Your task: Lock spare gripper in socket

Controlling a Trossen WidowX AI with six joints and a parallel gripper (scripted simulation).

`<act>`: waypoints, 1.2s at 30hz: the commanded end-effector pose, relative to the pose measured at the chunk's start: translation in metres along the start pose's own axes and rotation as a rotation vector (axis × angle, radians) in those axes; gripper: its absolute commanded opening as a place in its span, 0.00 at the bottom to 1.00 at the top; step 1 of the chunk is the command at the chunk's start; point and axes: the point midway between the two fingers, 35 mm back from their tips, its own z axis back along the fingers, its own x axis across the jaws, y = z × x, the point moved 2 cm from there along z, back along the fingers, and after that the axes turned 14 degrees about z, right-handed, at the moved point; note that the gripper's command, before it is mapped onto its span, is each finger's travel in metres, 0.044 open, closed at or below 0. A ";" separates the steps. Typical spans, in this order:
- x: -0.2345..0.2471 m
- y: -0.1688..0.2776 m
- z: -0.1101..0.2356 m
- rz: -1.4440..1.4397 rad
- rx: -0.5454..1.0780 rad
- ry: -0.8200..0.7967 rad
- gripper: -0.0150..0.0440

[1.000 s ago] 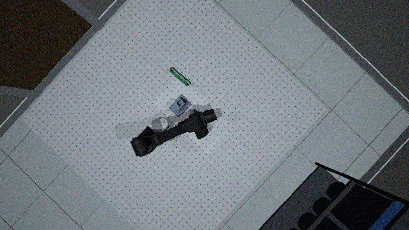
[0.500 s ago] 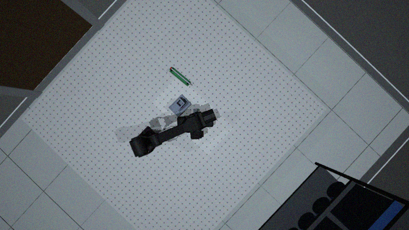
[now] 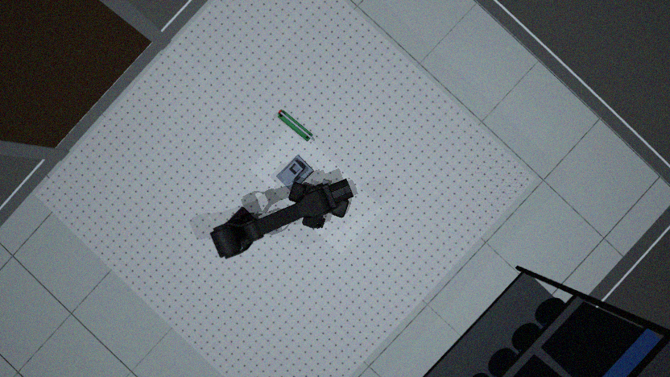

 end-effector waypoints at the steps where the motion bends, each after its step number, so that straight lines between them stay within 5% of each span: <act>1: -0.001 0.000 0.004 -0.098 0.008 -0.015 0.25; 36: -0.002 -0.001 -0.041 -0.314 0.009 -0.015 0.25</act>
